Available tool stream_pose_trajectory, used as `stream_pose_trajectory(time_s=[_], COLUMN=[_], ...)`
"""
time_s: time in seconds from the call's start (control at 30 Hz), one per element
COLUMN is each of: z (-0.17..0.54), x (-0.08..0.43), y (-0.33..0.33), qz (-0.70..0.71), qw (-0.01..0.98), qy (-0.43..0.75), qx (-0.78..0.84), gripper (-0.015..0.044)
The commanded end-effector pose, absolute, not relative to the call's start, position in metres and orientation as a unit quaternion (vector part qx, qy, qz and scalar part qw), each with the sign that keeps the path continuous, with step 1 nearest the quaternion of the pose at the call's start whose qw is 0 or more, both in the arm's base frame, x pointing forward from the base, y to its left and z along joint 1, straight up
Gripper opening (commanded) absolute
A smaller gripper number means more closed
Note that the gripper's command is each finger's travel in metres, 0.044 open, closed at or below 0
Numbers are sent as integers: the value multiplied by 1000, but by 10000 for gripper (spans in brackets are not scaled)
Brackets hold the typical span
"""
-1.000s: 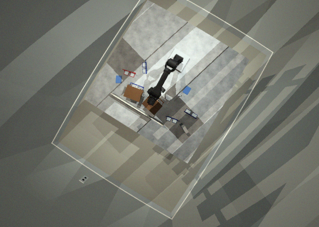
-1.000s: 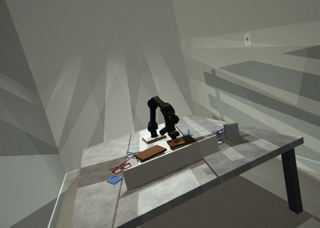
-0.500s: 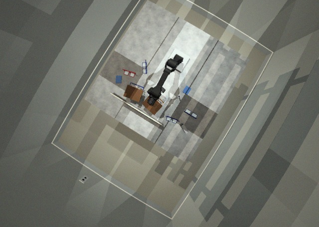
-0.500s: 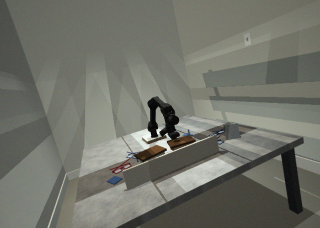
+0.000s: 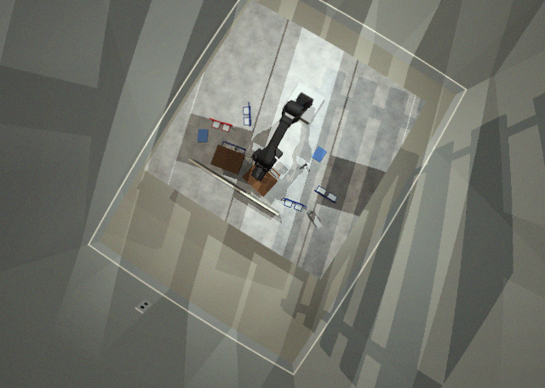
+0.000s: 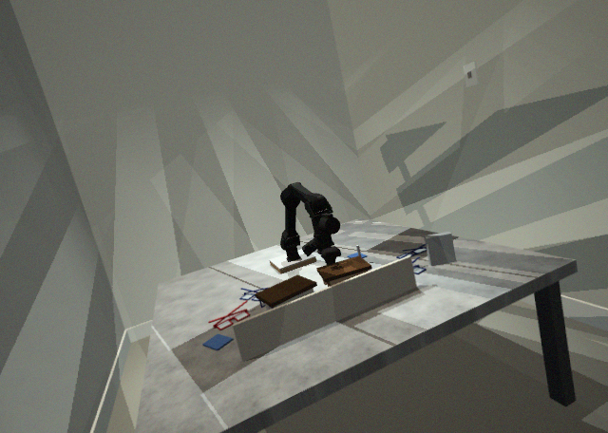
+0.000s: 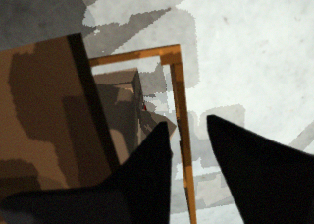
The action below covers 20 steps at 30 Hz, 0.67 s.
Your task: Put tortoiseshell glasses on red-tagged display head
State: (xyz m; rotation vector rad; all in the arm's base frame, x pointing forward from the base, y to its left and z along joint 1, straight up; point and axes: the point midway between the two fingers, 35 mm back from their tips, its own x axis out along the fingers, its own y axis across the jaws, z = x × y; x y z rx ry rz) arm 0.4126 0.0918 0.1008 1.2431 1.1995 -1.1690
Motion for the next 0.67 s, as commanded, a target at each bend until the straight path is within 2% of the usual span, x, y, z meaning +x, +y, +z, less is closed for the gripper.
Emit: stream_pose_trajectory(time_s=[0.0, 0.17, 0.63], z=[119, 119, 133], x=[412, 409, 355], y=[91, 92, 91], qz=[-484, -485, -486], qw=[508, 508, 506], qy=[493, 493, 494], qx=[514, 514, 513], gripper=[107, 107, 107])
